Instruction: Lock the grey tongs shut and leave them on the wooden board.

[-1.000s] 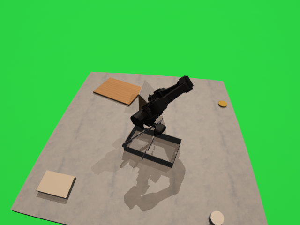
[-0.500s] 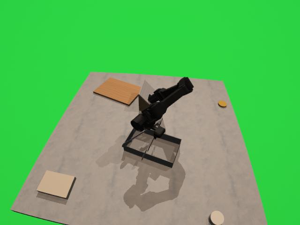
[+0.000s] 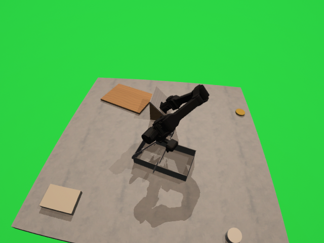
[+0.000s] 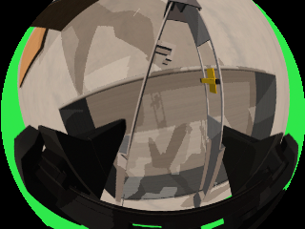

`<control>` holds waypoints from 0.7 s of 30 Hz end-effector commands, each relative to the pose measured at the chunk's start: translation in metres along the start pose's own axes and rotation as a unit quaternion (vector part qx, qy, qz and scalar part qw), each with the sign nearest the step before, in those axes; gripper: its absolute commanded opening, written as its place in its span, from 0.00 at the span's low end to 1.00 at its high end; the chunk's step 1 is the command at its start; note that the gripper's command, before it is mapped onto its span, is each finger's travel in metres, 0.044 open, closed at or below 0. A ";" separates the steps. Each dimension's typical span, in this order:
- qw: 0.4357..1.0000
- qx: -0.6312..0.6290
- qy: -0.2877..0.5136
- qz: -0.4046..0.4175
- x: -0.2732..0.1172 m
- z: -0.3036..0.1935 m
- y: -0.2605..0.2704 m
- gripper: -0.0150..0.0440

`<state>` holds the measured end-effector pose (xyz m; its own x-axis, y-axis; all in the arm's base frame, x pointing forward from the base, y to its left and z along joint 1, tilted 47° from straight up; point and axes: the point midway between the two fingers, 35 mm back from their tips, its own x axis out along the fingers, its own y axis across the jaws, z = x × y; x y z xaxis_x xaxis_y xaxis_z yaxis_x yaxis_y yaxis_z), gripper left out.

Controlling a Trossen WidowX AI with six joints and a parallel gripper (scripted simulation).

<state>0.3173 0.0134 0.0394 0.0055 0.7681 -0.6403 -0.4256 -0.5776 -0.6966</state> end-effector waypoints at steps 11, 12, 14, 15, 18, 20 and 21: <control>1.000 0.000 -0.005 -0.002 0.010 0.001 0.001 0.95; 1.000 0.000 -0.005 -0.002 0.010 0.001 0.001 0.94; 1.000 0.000 -0.005 -0.002 0.010 0.001 0.001 0.92; 1.000 0.000 -0.005 -0.002 0.010 0.001 0.001 0.91; 1.000 0.000 -0.005 -0.002 0.010 0.001 0.001 0.88; 1.000 0.000 -0.005 -0.002 0.010 0.001 0.001 0.85; 1.000 0.000 -0.005 -0.002 0.010 0.001 0.001 0.84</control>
<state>0.3157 0.0212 0.0330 -0.0030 0.7735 -0.6337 -0.4266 -0.5742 -0.6988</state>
